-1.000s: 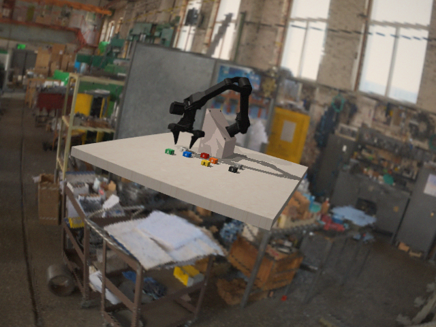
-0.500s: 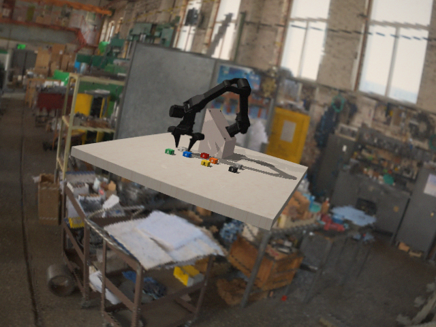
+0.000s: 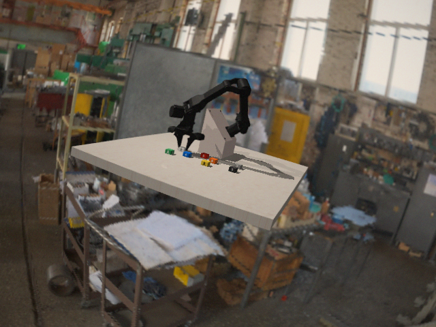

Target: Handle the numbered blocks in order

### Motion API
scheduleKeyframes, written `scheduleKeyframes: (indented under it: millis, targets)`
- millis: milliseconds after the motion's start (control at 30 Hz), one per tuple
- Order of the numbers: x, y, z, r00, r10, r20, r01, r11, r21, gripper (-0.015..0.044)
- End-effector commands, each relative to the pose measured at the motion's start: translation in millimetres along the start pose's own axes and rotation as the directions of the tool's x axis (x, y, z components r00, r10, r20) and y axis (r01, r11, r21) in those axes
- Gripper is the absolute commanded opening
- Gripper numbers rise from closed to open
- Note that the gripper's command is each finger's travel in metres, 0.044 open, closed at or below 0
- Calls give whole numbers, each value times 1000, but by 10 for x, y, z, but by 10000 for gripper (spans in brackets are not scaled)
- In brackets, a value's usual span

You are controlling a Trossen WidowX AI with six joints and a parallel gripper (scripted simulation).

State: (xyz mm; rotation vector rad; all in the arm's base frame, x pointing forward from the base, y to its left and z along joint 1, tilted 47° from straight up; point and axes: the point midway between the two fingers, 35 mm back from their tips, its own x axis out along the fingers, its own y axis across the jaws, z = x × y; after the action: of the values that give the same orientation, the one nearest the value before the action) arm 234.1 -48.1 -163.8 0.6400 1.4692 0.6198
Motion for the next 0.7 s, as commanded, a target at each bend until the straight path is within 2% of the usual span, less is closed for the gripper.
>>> scheduleKeyframes:
  millis: [0, 667]
  targets:
    - [6, 4, -3, 1000, 3, 1, -3, 1000, 4, 120]
    - [-19, 0, 1, 1000, -5, 1, 5, 1000, 14, 120]
